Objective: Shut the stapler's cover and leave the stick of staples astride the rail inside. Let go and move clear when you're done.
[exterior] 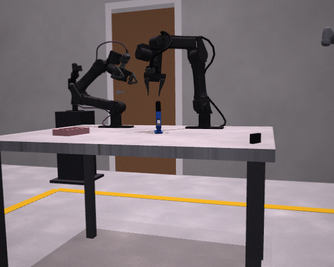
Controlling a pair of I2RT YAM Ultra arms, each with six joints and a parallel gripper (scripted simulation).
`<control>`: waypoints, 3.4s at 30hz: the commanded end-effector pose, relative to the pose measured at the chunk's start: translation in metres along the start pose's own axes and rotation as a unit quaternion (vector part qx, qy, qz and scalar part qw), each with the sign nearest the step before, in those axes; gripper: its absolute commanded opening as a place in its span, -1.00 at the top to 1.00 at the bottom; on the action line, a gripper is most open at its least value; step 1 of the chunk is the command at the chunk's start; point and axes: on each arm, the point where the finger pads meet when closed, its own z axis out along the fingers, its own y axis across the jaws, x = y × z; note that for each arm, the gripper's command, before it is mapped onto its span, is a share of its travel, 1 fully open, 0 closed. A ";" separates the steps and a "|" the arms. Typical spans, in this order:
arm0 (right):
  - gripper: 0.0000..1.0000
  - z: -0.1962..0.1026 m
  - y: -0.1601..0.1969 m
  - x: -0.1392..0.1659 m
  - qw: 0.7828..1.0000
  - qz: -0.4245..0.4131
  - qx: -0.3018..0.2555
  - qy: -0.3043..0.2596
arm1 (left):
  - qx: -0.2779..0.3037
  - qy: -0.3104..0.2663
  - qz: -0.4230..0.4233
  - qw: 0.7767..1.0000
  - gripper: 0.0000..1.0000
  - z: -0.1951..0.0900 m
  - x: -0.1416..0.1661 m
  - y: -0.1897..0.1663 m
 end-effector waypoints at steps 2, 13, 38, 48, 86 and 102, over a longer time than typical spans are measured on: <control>-1.00 -0.001 -0.001 -0.001 1.000 0.005 0.000 -0.005 | -0.036 0.041 0.013 0.998 0.00 0.003 -0.009 0.020; -1.00 -0.001 -0.001 -0.001 1.000 0.005 0.000 -0.005 | -0.037 0.037 0.000 0.999 0.00 0.005 -0.023 0.017; -1.00 -0.001 -0.001 -0.001 1.000 0.005 0.000 -0.005 | -0.032 0.035 0.000 0.999 0.00 0.038 -0.018 0.025; -1.00 -0.001 -0.001 -0.001 1.000 0.005 0.000 -0.005 | -0.036 0.038 0.000 0.999 0.00 0.053 -0.016 0.026; -1.00 -0.001 -0.001 -0.001 1.000 0.005 0.000 -0.005 | -0.037 0.038 0.000 0.999 0.60 0.065 -0.014 0.026; -1.00 -0.001 -0.001 -0.001 1.000 0.005 0.000 -0.005 | -0.034 -0.046 0.002 0.998 1.00 0.069 -0.001 0.026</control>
